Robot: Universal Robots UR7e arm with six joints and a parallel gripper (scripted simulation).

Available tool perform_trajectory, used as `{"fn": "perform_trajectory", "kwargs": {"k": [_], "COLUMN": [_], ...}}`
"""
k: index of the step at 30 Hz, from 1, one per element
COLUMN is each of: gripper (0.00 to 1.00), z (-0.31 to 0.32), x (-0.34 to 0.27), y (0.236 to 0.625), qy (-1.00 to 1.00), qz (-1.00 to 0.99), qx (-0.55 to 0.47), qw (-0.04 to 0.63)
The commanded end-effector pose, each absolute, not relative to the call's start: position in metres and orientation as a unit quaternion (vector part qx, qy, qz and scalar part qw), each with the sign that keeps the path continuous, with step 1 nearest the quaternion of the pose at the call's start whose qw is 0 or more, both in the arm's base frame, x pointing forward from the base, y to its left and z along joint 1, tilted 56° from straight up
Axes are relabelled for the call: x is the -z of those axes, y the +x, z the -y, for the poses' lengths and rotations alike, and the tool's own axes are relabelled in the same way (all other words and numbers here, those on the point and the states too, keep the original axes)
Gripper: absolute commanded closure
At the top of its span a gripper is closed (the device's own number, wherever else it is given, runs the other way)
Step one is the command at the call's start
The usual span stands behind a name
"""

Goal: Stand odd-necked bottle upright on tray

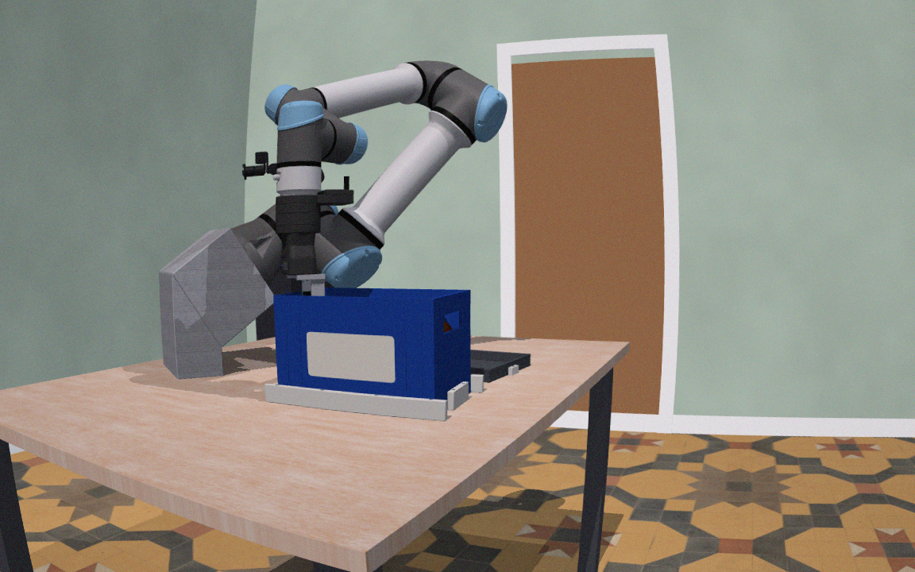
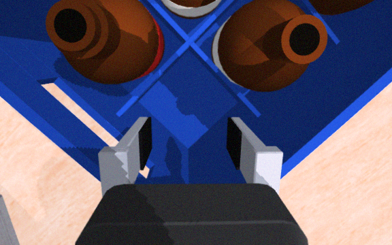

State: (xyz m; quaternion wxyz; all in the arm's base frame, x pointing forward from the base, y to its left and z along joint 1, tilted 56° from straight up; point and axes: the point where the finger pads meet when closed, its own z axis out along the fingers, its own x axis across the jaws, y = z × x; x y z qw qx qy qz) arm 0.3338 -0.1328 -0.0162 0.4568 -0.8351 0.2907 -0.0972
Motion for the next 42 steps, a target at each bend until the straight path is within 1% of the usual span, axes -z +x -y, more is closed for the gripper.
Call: {"fn": "perform_trajectory", "kwargs": {"k": [1,8,9,42], "gripper": [0.00,0.00,1.00,1.00], "z": [0.1333,0.1333,0.1333,0.1333], "x": [0.0162,0.0162,0.0162,0.0162], "y": [0.3338,0.3338,0.3338,0.3338], "qy": [-0.835,-0.835,-0.835,-0.835], "qz": [-0.291,-0.291,-0.291,-0.291], "qx": [0.098,0.098,0.098,0.098], "qw": [0.456,0.456,0.456,0.456]}}
